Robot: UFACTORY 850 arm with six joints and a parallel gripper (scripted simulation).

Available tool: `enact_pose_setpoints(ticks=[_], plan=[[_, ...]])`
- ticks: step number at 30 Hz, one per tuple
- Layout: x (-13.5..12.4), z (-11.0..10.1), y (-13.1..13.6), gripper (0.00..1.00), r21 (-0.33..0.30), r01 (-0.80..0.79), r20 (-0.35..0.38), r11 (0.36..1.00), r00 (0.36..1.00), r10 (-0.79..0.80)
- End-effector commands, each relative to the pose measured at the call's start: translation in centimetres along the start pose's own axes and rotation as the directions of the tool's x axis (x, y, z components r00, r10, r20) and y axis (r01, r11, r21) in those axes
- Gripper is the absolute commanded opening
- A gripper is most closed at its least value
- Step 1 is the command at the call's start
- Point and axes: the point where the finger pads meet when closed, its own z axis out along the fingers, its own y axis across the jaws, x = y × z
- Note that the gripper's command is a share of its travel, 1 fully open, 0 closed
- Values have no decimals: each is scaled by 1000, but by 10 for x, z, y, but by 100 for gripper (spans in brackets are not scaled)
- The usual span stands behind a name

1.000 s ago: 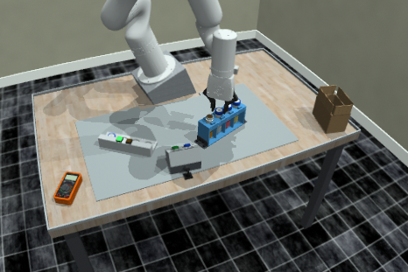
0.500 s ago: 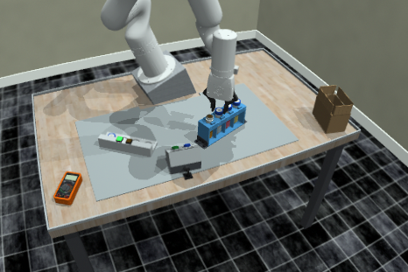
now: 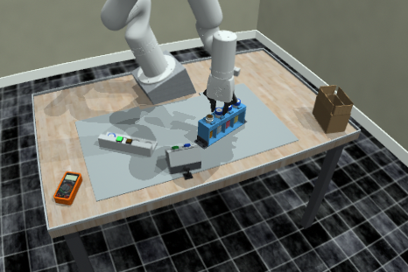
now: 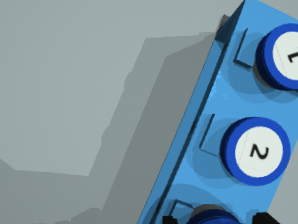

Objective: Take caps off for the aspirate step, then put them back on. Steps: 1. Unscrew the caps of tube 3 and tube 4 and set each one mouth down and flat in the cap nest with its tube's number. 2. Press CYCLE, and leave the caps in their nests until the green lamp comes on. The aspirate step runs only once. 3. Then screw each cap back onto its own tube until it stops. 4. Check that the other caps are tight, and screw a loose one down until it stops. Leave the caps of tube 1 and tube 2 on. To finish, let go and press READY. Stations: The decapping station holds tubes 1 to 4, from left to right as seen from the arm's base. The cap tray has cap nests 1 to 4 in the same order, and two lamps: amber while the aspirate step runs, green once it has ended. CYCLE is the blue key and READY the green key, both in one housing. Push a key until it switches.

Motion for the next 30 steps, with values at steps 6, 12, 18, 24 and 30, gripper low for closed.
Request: enact_pose_setpoints(ticks=[6,12,18,24,30], plan=[[0,2,1,0,-2,-2,1,1000,1000,2],[0,2,1,0,-2,-2,1,1000,1000,2],[0,2,1,0,-2,-2,1,1000,1000,2],[0,2,1,0,-2,-101,1,995,995,101],[0,2,1,0,-2,-265,0,964,964,265]])
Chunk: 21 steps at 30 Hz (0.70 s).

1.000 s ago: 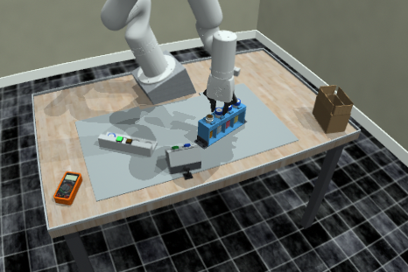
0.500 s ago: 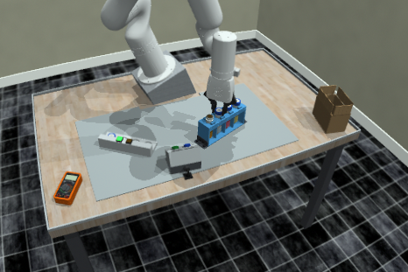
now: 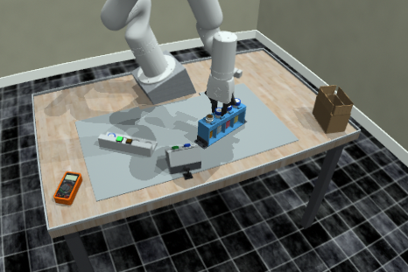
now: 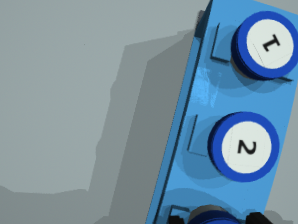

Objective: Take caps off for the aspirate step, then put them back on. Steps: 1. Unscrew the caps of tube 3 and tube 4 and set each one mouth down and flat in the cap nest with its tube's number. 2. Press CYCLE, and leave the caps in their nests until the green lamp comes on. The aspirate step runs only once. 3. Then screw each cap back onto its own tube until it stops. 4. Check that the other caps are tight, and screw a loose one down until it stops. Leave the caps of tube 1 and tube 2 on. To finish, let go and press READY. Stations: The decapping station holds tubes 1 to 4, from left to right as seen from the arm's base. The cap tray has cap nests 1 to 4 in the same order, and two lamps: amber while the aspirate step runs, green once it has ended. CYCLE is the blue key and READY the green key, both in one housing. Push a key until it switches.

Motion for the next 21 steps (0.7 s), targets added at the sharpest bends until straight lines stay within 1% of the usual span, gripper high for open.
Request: enact_pose_setpoints(ticks=[1,5,10,12,18,21], plan=[[0,0,1,0,-8,-158,3,987,987,158],[0,0,1,0,-9,-288,2,958,958,288],[0,0,1,0,-9,-443,0,897,897,443],[0,0,1,0,-9,-443,0,897,897,443],[0,1,1,0,-9,-600,-2,800,800,600],[0,1,1,0,-9,-600,-2,800,800,600]])
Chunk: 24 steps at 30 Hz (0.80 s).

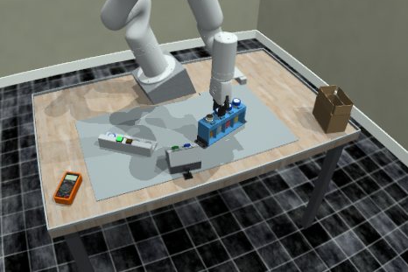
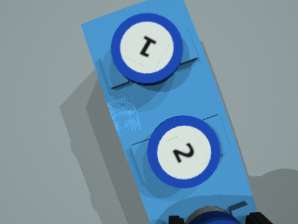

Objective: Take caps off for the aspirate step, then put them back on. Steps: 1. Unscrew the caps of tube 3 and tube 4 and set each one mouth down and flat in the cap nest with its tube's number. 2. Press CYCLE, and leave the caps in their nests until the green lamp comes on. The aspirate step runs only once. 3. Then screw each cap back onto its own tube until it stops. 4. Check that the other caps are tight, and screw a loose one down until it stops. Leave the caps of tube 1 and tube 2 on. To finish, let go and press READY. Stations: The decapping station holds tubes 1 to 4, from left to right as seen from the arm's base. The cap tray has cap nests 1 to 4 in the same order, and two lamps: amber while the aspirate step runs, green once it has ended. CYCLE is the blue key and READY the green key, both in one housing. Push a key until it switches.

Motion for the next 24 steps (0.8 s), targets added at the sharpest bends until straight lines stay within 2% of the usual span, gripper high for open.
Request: enact_pose_setpoints(ticks=[1,2,3,15,23,24], plan=[[0,0,0,0,-26,-52,2,998,999,52],[0,0,0,0,-26,-52,2,998,999,52],[0,0,0,46,-26,-52,2,998,999,52],[0,0,0,46,-26,-52,2,998,999,52],[0,-1,0,46,-24,265,10,964,964,-265],[0,-1,0,46,-24,265,10,964,964,-265]])
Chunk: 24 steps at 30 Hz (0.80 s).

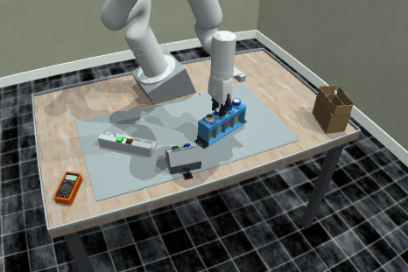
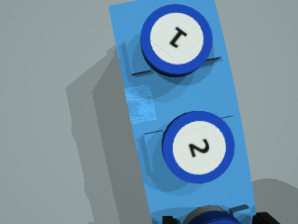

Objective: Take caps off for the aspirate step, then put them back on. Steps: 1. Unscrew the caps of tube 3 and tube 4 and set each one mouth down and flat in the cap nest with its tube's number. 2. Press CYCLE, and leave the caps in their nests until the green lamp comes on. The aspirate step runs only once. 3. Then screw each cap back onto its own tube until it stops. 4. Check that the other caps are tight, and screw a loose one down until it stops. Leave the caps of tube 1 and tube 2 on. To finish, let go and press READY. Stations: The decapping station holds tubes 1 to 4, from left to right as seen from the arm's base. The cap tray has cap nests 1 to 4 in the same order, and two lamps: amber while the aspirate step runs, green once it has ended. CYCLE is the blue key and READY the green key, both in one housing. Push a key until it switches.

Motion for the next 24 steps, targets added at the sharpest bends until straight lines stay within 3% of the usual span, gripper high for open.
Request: enact_pose_setpoints(ticks=[1,6,12,21,22,24], plan=[[0,-1,1,46,12,127,-5,992,992,-127],[0,-1,1,46,11,322,-7,947,947,-322],[0,-1,1,46,9,538,-9,843,843,-538],[0,-1,1,46,9,559,-10,829,829,-559],[0,-1,1,0,9,559,-10,829,829,-559],[0,-1,1,0,9,559,-10,829,829,-559]])
